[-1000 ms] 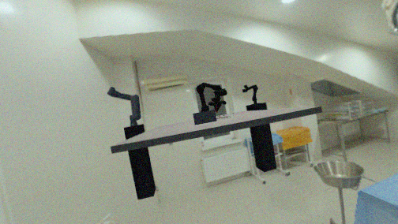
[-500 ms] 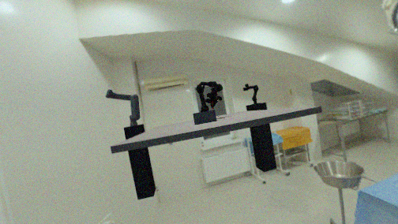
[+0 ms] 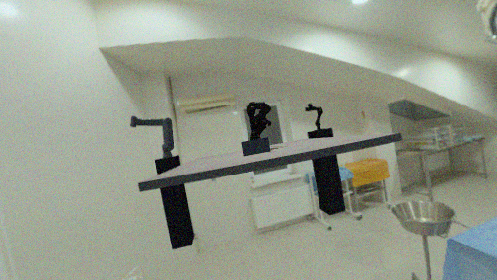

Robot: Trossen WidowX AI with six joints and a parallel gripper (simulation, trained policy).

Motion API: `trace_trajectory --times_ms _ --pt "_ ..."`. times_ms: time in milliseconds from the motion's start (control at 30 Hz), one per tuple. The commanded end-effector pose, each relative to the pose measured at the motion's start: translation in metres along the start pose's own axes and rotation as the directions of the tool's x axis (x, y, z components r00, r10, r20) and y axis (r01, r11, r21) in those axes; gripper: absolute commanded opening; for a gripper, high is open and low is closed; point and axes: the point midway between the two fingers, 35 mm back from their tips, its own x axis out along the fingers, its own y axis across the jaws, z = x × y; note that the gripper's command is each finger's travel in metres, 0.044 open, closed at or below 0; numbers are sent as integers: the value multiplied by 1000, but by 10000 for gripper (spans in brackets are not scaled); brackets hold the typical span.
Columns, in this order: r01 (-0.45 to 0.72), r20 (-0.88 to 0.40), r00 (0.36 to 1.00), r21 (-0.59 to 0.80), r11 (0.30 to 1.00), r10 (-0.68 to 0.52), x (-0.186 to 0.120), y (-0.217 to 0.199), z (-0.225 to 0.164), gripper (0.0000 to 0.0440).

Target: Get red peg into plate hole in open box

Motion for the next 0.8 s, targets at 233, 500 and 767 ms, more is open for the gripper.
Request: trace_trajectory --times_ms 233,500,767 --pt "4 -2 1000 -27 1000 -4 32 3 30 2" --pt "-6 -37 999 -98 995 2 56 5 40 0" --pt "-25 -87 996 -182 983 9 78 6 37 9"
